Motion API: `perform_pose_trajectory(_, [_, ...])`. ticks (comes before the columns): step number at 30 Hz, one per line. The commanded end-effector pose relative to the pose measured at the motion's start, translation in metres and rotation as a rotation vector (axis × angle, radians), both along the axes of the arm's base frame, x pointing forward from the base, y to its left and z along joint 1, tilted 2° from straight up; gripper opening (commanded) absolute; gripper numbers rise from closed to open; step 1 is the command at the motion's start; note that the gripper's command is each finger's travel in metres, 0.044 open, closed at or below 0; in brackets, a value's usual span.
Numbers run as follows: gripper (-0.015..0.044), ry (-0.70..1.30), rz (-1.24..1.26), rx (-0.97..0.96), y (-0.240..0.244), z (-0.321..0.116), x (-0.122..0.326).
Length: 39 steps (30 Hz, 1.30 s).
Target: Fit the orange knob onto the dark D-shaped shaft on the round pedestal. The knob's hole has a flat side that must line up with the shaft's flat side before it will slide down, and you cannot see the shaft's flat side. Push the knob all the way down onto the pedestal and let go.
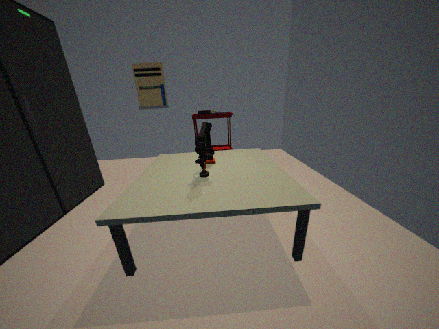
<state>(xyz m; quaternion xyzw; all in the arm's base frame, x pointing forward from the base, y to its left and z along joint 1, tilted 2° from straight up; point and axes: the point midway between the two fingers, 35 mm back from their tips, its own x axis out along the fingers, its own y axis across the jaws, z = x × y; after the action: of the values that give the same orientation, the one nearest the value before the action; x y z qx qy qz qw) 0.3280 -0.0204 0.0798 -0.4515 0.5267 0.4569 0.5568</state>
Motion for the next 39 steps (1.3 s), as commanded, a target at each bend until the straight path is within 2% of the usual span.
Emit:
perform_pose_trajectory(1, [0.0, -0.004, 0.006, 0.001, 0.0003, -0.0011, 0.0013])
perform_pose_trajectory(16, [0.0, -0.004, 0.006, 0.001, 0.0001, 0.004, -0.0024])
perform_pose_trajectory(24, [0.0, -0.011, 0.215, -0.005, 0.0003, 0.0027, -0.0061])
perform_pose_trajectory(39, [0.0, -0.011, 0.215, -0.005, 0.0003, 0.0011, -0.0044])
